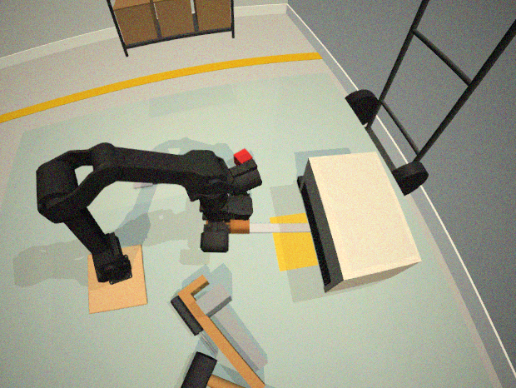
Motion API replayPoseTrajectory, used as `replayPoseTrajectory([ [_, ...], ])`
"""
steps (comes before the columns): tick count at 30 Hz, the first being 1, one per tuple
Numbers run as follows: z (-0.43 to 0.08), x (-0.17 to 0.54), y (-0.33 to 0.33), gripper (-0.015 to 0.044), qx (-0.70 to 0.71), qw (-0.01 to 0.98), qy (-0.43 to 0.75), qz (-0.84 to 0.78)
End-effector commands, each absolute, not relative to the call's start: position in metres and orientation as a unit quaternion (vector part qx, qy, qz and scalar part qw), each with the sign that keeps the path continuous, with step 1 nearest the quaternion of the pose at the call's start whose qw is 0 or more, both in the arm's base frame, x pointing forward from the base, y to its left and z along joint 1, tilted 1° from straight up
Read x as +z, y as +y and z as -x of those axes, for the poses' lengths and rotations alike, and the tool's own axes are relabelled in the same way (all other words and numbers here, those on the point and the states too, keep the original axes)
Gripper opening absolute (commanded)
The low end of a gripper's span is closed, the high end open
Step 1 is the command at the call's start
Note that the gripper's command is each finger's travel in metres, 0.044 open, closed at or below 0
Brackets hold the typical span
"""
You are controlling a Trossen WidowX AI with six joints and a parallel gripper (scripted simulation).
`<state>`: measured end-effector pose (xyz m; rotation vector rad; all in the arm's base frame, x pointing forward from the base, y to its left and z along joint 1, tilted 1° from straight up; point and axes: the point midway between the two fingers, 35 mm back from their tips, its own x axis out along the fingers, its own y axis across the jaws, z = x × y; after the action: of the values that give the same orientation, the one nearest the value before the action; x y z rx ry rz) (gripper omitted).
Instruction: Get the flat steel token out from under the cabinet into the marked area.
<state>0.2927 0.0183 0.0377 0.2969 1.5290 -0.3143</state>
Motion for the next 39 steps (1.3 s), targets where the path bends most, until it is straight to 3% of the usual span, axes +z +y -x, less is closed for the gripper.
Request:
replayPoseTrajectory([
  [1, -0.287, 0.037, 0.021, 0.0000, -0.142, 0.700, 0.687, -0.134],
  [39, -0.238, 0.035, 0.042, 0.0000, -0.142, 0.699, 0.688, -0.134],
])
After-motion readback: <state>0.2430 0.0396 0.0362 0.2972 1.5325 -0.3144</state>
